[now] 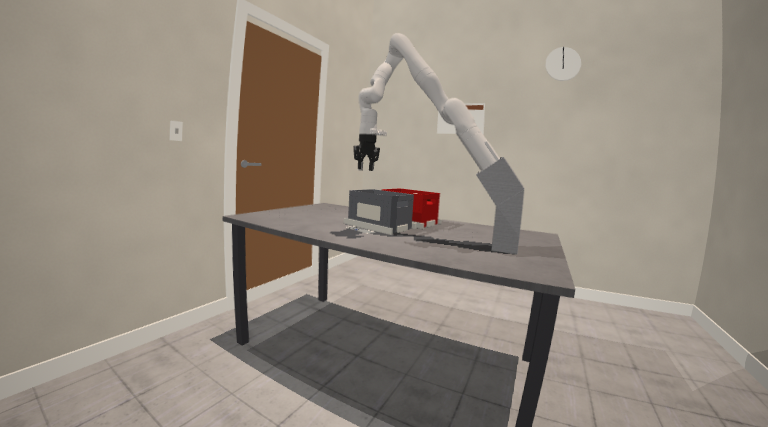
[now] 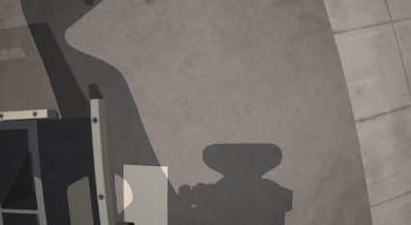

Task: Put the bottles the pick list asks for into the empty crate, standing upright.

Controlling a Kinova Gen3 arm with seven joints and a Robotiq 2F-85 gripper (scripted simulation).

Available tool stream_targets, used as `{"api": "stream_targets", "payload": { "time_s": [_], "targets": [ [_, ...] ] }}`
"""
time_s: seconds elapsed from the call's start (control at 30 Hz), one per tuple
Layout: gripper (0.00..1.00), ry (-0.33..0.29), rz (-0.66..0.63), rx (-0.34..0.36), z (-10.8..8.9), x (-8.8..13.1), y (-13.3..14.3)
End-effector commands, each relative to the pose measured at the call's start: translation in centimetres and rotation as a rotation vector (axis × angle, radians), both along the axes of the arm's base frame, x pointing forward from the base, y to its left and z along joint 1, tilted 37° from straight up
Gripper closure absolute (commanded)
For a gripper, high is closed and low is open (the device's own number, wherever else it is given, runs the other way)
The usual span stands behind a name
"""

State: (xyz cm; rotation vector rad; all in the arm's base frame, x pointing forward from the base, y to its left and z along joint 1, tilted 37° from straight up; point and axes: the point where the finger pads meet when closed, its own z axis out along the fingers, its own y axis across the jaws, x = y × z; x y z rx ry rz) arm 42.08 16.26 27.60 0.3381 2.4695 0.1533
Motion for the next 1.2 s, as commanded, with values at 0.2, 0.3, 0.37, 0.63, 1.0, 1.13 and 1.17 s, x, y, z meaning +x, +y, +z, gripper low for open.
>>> {"api": "stream_targets", "payload": {
  "time_s": [0.2, 0.3, 0.37, 0.63, 1.0, 1.13, 1.17],
  "targets": [
    [0.33, 0.004, 0.002, 0.002, 1.0, 3.7, -2.9],
    [0.33, 0.004, 0.002, 0.002, 1.2, 4.8, -3.8],
    [0.33, 0.004, 0.002, 0.002, 1.2, 4.8, -3.8],
    [0.33, 0.004, 0.002, 0.002, 2.0, 7.9, -6.2],
    [0.33, 0.004, 0.002, 0.001, 2.9, 11.3, -9.0],
    [0.33, 0.004, 0.002, 0.001, 3.3, 12.9, -10.2],
    [0.33, 0.004, 0.002, 0.001, 3.3, 13.0, -10.4]
  ]
}}
